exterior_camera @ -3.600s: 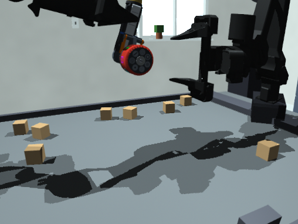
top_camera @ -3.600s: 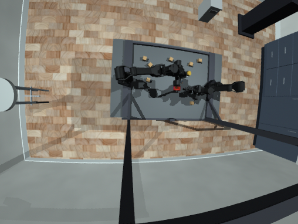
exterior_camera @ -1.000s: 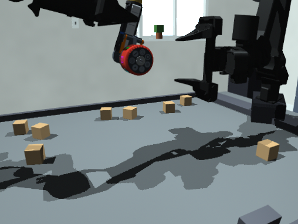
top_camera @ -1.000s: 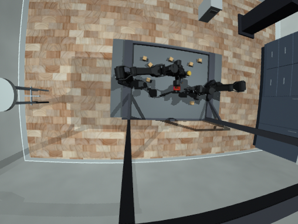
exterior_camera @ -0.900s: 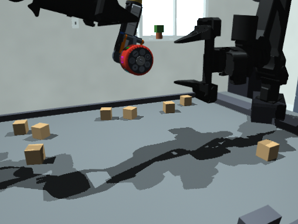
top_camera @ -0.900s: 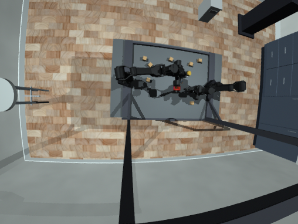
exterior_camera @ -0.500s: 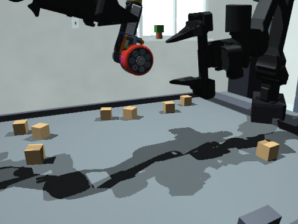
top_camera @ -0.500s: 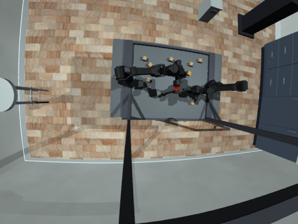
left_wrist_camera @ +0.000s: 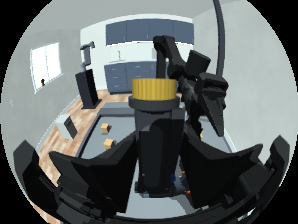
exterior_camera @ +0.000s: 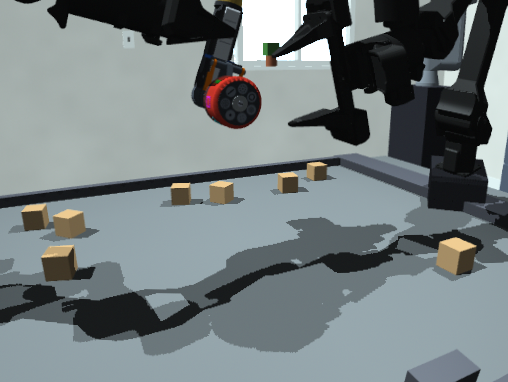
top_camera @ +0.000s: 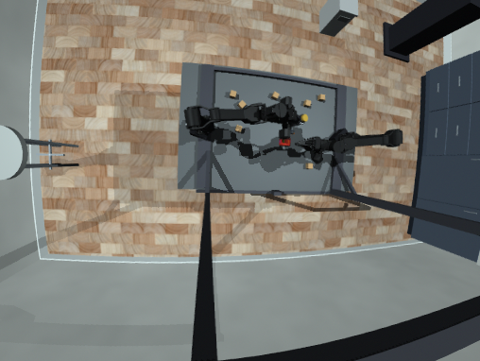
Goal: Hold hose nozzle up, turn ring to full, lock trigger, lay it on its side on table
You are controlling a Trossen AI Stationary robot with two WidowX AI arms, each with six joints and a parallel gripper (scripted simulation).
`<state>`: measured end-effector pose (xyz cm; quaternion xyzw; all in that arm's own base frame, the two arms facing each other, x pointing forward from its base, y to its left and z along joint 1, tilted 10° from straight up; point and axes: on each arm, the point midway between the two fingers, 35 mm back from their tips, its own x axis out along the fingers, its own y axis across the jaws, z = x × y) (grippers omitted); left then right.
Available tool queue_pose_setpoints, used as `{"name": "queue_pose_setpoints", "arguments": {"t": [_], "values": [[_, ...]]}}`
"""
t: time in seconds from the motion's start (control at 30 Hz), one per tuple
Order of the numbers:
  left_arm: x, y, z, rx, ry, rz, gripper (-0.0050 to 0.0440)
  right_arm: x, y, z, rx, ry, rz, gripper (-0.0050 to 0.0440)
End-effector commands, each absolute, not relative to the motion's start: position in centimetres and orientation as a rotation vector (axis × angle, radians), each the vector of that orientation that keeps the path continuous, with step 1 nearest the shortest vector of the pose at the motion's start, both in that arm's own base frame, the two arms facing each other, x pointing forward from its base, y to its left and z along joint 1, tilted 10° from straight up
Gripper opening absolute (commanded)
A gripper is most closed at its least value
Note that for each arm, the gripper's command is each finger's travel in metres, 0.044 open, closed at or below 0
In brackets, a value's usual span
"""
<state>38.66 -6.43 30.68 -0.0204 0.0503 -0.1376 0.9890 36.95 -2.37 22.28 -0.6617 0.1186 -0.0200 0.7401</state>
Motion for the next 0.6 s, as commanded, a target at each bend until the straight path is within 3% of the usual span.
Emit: {"name": "queue_pose_setpoints", "arguments": {"t": [0.0,0.57], "values": [[38.4,-6.4,32.7,-0.043,0.048,-0.275,0.0173,36.7,-2.5,24.9,-1.436,0.262,-0.030,0.0408],[38.4,-6.4,32.7,-0.043,0.048,-0.275,0.0173,34.2,-2.7,26.7,-1.403,0.380,0.094,0.0408]]}}
